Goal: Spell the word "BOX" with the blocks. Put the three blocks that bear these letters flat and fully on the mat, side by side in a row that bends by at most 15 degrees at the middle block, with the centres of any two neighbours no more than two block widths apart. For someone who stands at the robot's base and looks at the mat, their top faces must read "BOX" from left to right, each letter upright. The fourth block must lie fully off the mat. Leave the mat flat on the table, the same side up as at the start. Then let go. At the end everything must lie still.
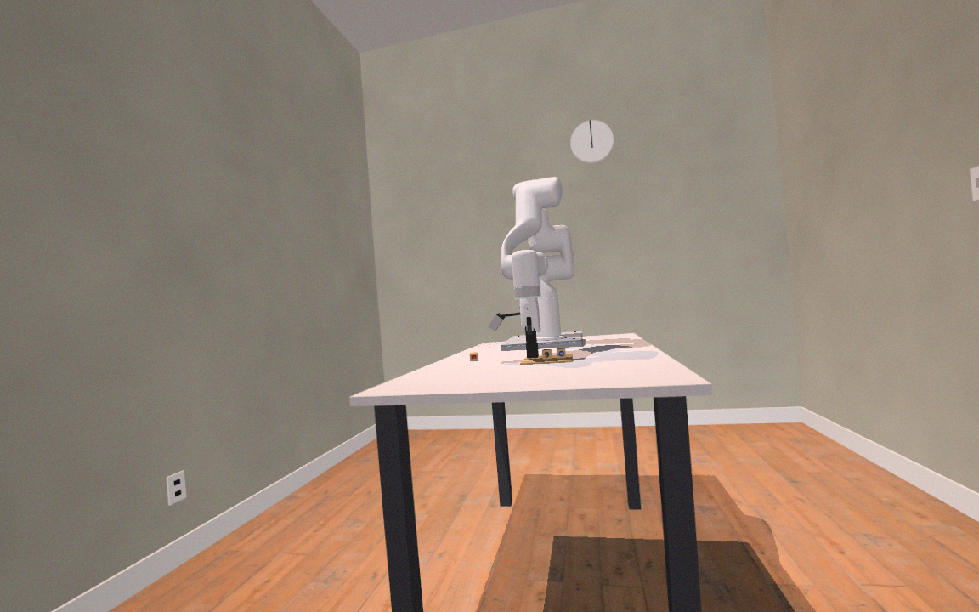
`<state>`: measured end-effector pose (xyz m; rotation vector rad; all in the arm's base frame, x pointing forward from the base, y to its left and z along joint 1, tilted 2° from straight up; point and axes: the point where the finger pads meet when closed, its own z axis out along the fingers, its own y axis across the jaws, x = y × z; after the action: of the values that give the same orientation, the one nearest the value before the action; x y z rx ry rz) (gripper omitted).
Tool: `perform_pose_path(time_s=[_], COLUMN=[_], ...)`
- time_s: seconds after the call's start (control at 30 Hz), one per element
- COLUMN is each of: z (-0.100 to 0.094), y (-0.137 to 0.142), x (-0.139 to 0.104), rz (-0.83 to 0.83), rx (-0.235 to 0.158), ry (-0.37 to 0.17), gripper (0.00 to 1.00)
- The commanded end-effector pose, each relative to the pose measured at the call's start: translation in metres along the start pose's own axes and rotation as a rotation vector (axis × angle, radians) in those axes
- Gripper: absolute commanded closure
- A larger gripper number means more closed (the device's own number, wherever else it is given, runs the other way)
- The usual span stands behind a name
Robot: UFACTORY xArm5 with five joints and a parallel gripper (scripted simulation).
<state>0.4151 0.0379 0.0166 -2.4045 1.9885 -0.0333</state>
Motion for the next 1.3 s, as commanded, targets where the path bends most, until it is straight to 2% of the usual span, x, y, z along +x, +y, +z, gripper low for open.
perform_pose_path(time_s=[0.0,1.27], z=[-0.0010,0.0022], y=[-0.0013,-0.0012], x=[0.0001,0.0004], rz=[0.000,0.000], rx=[0.003,0.003], ry=[0.000,0.000], gripper=[0.79,0.79])
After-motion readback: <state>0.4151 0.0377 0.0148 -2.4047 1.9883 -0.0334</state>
